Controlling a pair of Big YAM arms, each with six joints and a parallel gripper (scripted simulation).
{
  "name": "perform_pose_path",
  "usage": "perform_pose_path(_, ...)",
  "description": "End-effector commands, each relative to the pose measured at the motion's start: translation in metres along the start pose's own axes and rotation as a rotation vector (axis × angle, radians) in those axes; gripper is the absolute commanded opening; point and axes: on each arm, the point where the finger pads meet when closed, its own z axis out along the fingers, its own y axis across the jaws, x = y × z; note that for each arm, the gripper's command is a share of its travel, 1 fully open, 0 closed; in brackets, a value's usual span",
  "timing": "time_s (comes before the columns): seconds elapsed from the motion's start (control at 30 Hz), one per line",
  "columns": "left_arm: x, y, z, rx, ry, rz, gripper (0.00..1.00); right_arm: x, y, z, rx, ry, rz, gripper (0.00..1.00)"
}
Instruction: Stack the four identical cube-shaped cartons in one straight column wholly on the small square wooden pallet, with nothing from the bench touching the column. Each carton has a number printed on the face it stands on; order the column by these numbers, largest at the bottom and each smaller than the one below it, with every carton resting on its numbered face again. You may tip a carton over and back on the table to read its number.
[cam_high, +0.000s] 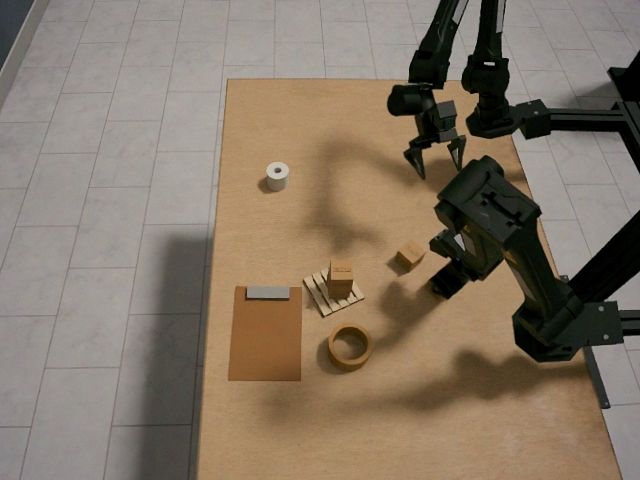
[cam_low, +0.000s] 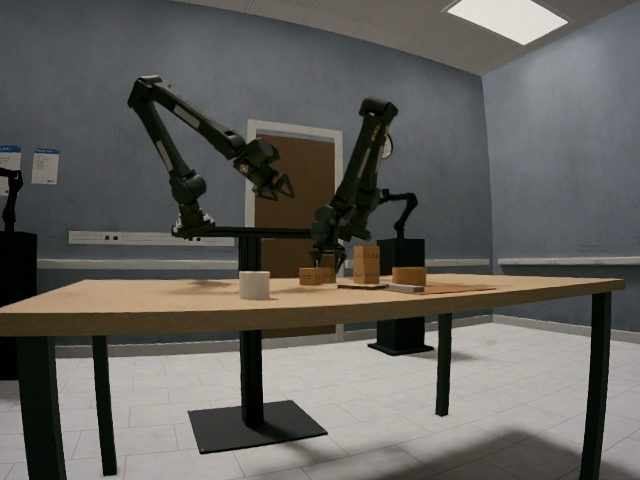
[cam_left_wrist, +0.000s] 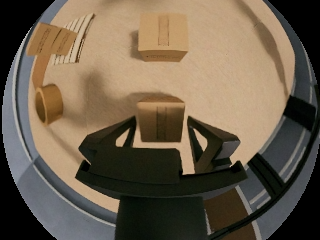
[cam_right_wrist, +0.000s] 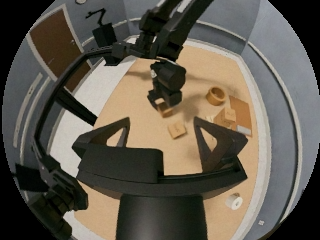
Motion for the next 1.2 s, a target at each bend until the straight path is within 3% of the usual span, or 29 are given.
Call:
perform_pose_path(0.0,-0.002,0.002,0.008,-0.001,-0.004,0.006,0.79,-0.007,-0.007,-0.003,0.009,-0.007,-0.017,1.00)
perform_pose_path(0.53,0.001,0.002,0.024,-0.002,0.000,0.008,0.79,-0.007,-0.007,-0.003,0.009,-0.007,-0.017,1.00)
perform_pose_path(0.57,-0.003,0.004,0.022,-0.003,-0.012,0.004,0.71,-0.007,-0.007,-0.003,0.009,-0.007,-0.017,1.00)
perform_pose_path(0.7,-0.001,0.002,0.022,-0.001,-0.004,0.012,0.71,-0.007,-0.007,-0.003,0.009,-0.007,-0.017,1.00)
perform_pose_path(1.17,-0.002,0.000,0.021,0.000,-0.006,0.009,0.51,-0.007,-0.007,-0.003,0.009,-0.007,-0.017,1.00)
